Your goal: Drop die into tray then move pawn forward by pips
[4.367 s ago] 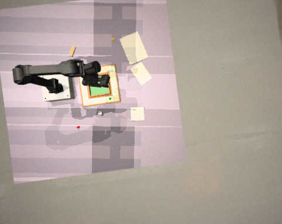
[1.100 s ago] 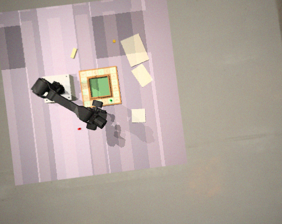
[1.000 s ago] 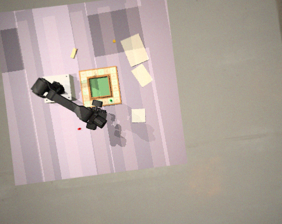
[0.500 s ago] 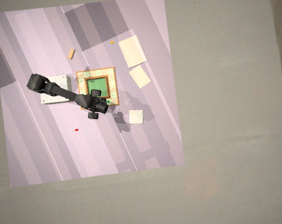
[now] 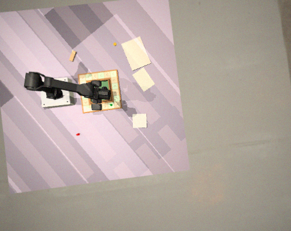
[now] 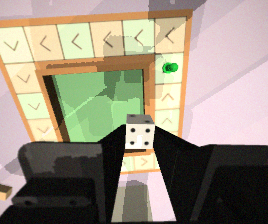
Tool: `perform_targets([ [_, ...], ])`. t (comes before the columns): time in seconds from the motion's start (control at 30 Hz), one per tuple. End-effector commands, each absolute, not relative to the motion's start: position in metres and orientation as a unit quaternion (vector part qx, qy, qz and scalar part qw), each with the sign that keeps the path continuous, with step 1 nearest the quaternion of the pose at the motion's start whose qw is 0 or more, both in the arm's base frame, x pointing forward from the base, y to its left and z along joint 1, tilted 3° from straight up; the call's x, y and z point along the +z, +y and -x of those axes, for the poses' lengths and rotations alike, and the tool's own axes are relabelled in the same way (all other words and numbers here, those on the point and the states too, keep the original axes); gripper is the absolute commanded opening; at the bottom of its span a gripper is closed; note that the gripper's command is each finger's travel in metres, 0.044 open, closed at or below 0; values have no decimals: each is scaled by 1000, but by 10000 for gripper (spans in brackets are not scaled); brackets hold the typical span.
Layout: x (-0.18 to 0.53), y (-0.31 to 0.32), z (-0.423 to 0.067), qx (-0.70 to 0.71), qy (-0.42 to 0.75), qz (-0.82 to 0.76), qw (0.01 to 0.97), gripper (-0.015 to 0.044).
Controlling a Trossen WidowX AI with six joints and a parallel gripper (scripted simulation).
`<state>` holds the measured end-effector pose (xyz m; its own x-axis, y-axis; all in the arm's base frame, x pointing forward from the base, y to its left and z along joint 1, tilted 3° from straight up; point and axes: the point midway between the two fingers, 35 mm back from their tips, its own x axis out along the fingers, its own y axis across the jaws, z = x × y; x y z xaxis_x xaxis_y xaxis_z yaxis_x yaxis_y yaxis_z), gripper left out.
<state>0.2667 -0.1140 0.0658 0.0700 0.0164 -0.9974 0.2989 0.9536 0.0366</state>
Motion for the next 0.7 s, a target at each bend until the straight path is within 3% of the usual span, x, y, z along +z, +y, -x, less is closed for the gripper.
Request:
perform_targets([
  [0.0, 63, -94, -267, -88, 674, -104, 726, 0],
  [0.37, 55, -57, -266, -64, 675, -80, 731, 0],
  [0.67, 46, -60, -273, -75, 565, -73, 819, 0],
])
